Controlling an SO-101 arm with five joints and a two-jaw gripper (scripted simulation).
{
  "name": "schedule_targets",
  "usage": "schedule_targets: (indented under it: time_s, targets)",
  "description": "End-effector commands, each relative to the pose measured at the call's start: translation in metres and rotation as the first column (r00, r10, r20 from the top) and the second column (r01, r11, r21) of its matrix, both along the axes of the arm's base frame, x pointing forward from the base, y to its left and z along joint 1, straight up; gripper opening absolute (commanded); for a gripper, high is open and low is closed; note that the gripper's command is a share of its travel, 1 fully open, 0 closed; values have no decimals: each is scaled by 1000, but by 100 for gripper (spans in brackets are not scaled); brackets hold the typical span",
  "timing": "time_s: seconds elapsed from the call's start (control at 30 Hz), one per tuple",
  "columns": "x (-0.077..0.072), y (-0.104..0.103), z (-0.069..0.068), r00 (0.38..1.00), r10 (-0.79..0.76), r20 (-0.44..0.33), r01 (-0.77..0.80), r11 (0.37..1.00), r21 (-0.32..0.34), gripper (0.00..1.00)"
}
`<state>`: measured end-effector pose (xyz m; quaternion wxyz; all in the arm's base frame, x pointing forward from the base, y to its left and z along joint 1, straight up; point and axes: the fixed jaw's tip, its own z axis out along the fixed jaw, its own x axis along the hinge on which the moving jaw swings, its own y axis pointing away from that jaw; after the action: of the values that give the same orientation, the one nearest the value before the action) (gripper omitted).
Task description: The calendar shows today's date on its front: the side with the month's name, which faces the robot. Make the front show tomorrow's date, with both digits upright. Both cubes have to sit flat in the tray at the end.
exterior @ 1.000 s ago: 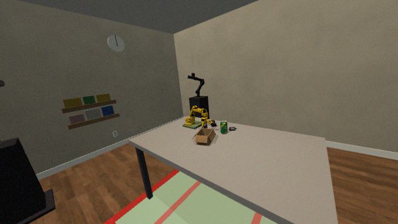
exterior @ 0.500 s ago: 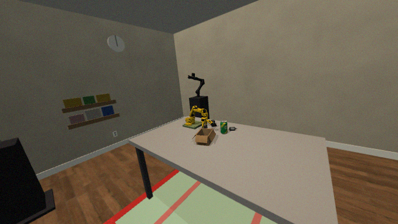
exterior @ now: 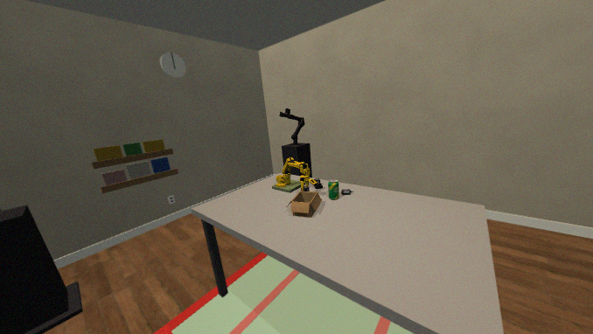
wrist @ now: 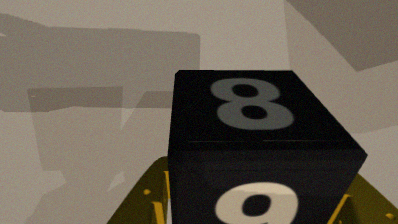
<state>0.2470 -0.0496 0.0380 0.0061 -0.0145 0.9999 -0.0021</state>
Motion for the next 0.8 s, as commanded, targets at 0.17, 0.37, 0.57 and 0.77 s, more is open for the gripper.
schedule_targets:
  time_s: [0.17, 0.37, 0.57, 0.77]
  targets:
    - [-2, 3, -10, 1000, 1, -24, 0, 1000, 7, 0]
    - [-2, 3, -12, 1000, 1, -24, 0, 1000, 7, 0]
    - [-2, 3, -13, 1000, 1, -24, 0, 1000, 7, 0]
    - [-2, 3, -17, 1000, 1, -24, 0, 1000, 7, 0]
